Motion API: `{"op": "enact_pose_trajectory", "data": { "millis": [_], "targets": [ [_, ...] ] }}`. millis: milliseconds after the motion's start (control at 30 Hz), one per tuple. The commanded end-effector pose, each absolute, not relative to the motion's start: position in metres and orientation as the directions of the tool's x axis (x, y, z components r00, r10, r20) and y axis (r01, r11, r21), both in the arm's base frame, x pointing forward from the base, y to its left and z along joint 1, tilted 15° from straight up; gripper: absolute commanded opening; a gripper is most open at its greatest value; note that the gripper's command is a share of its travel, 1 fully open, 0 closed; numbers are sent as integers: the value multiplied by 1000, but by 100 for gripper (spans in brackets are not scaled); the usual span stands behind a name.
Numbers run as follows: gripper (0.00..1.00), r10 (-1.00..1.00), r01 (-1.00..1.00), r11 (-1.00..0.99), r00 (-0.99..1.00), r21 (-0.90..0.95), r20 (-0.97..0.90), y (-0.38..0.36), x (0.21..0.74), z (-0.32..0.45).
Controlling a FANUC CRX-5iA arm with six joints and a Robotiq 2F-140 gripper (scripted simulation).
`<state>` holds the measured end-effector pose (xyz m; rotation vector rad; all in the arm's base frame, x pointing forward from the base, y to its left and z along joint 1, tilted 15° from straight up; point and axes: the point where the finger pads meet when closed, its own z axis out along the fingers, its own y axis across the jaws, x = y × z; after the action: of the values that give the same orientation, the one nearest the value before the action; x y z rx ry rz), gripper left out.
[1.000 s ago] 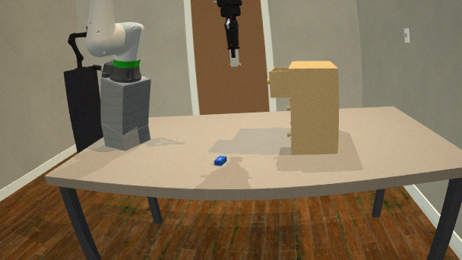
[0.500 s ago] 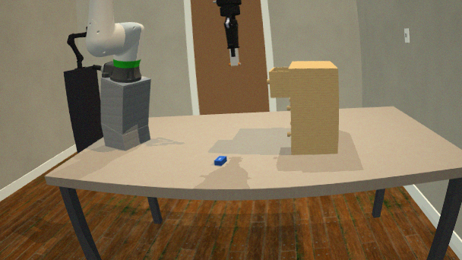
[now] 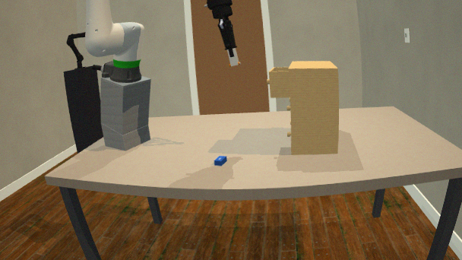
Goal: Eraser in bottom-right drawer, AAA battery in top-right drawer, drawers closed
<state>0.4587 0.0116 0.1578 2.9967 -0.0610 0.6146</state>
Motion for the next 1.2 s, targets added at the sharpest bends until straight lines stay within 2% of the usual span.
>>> {"op": "enact_pose_trajectory", "data": {
  "millis": [0, 1167],
  "targets": [
    [3, -16, -53, -996, 891, 68, 454, 12, 457, 157],
    [3, -13, -53, -996, 872, 68, 490, 11, 477, 162]
  ]
}}
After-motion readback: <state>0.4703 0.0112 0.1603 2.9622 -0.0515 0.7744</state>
